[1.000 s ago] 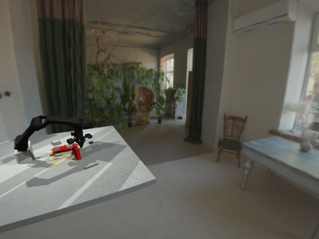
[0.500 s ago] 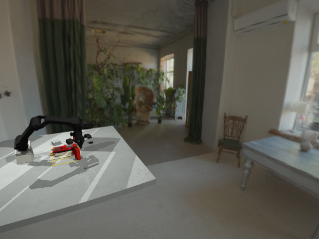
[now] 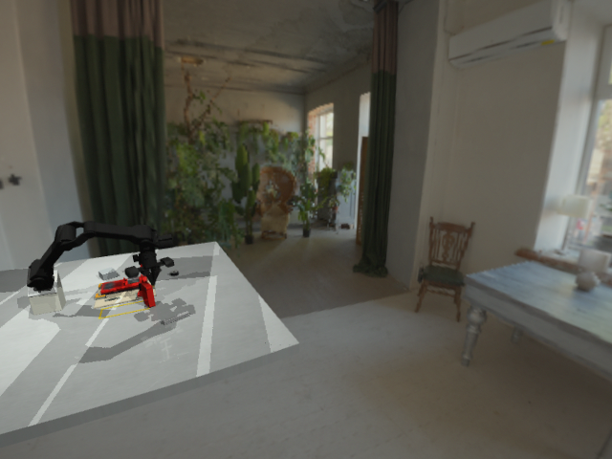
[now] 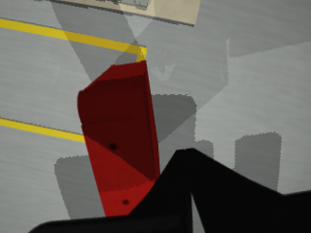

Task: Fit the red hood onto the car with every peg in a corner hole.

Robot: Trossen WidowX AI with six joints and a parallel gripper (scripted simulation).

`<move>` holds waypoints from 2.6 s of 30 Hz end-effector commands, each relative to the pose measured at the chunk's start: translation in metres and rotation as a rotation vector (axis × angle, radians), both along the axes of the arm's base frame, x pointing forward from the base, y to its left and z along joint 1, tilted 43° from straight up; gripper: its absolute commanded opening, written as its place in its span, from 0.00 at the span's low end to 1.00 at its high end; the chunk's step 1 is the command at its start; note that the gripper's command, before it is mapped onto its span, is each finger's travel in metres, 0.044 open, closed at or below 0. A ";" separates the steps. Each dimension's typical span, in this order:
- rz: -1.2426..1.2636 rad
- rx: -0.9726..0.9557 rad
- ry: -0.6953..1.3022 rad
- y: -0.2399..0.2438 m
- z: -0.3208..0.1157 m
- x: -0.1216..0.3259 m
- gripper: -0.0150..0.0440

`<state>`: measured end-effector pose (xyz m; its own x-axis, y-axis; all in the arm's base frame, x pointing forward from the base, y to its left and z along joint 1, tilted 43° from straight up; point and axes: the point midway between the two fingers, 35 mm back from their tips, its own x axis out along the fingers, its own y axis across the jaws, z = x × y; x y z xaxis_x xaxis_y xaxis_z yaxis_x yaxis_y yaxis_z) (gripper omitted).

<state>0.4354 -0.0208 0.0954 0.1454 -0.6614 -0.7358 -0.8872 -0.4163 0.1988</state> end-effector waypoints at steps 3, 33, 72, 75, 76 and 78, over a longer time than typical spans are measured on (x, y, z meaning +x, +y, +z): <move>0.003 -0.006 0.008 -0.003 -0.001 -0.003 0.25; 0.003 -0.006 0.009 -0.008 0.002 -0.015 0.25; 0.003 -0.007 0.010 -0.016 0.005 -0.032 0.25; 0.003 -0.007 0.010 -0.016 0.005 -0.033 0.25; 0.003 -0.007 0.010 -0.017 0.005 -0.034 0.25; 0.003 -0.007 0.010 -0.017 0.006 -0.034 0.25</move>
